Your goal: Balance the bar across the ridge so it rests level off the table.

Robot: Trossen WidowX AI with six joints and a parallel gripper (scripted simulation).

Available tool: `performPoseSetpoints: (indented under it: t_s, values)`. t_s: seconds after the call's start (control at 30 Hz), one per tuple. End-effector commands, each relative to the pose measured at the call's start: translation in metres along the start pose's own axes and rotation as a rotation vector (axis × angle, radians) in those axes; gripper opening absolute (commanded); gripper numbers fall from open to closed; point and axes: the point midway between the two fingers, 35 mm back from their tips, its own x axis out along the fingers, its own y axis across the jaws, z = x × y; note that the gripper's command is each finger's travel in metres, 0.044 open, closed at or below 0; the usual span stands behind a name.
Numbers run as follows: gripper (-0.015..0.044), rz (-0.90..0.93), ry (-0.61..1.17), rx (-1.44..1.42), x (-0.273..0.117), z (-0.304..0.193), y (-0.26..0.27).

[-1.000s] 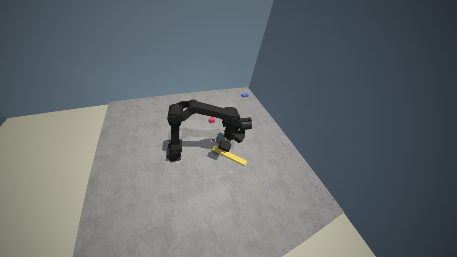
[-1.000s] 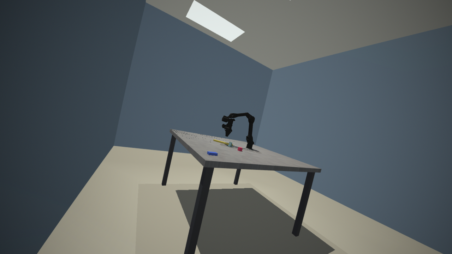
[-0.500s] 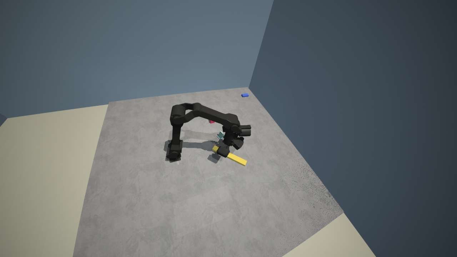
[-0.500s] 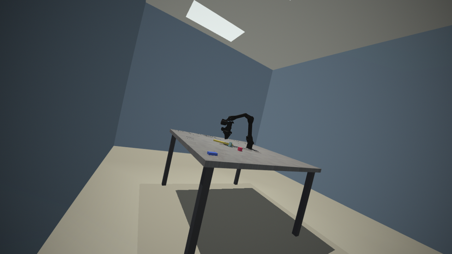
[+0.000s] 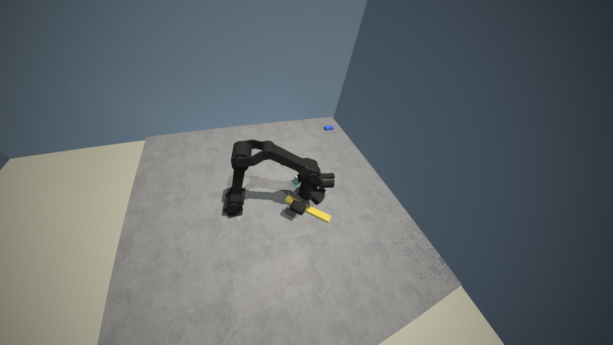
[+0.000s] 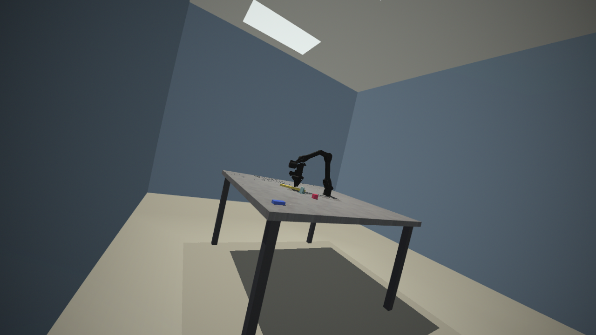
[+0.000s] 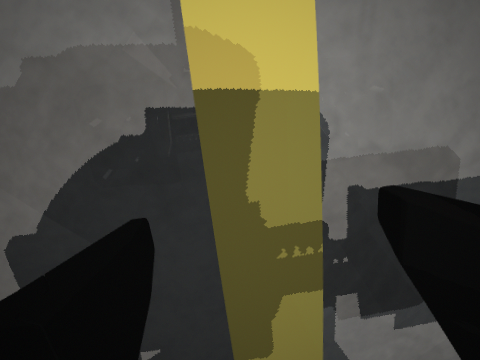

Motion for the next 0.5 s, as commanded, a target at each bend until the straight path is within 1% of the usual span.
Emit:
performPoseSetpoints:
  t_s: [0.0, 0.23, 0.47]
  values:
    - [0.0315, -0.005, -0.001, 0.006, 0.008, 0.0, -0.001]
    - [0.0315, -0.005, -0.001, 0.006, 0.018, 0.0, -0.001]
    - [0.0315, -0.005, -0.001, 0.006, 0.018, 0.0, -0.001]
